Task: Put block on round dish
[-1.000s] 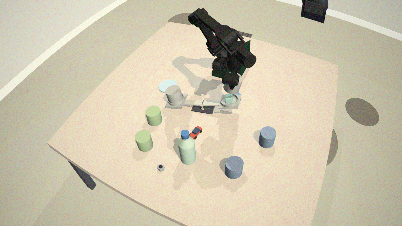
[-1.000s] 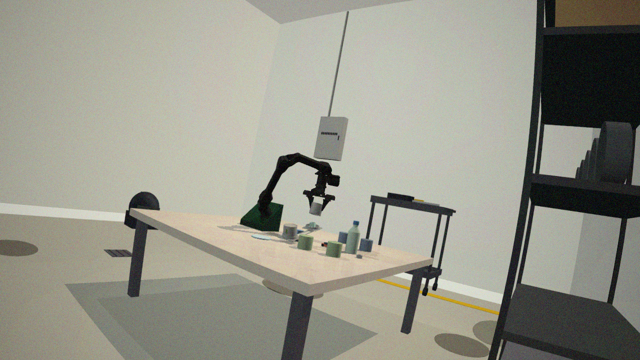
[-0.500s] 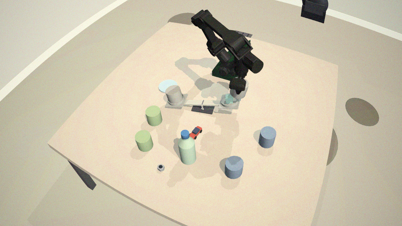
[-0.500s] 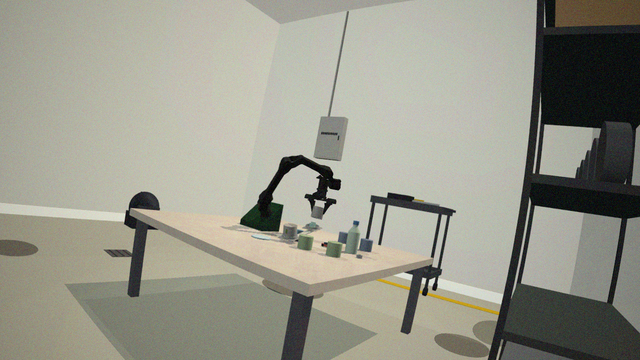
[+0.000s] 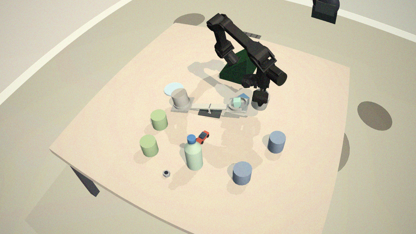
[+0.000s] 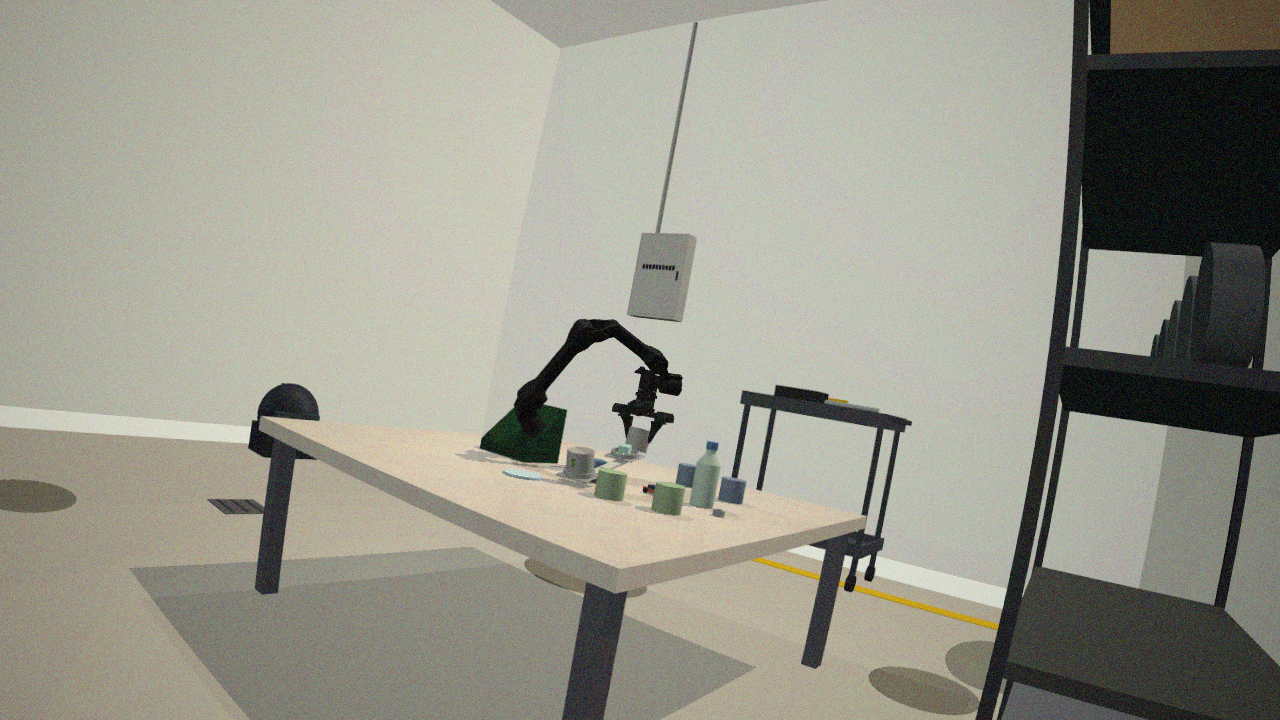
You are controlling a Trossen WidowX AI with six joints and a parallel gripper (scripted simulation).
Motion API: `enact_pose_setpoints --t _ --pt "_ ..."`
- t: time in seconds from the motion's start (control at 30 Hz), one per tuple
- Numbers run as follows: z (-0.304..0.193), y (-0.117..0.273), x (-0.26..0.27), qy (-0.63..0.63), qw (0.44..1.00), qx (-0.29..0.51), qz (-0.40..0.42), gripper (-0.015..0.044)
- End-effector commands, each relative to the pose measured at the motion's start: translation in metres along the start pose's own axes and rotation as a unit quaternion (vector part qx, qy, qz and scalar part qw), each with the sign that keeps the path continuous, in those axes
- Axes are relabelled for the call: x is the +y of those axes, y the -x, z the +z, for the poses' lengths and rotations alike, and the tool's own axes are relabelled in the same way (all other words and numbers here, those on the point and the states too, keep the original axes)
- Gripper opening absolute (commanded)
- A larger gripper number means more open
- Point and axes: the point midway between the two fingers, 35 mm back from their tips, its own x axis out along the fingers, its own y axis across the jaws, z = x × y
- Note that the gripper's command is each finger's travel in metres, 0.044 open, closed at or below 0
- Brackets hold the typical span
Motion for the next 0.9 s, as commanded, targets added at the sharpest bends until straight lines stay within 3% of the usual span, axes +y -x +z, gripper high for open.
enact_pose_setpoints --t 0.0,0.87 --pt "-0.018 -0.014 -0.006 0.000 1.000 0.002 0.002 0.0000" --pt "-0.029 -0.067 -0.010 -0.001 1.000 0.002 0.003 0.0000"
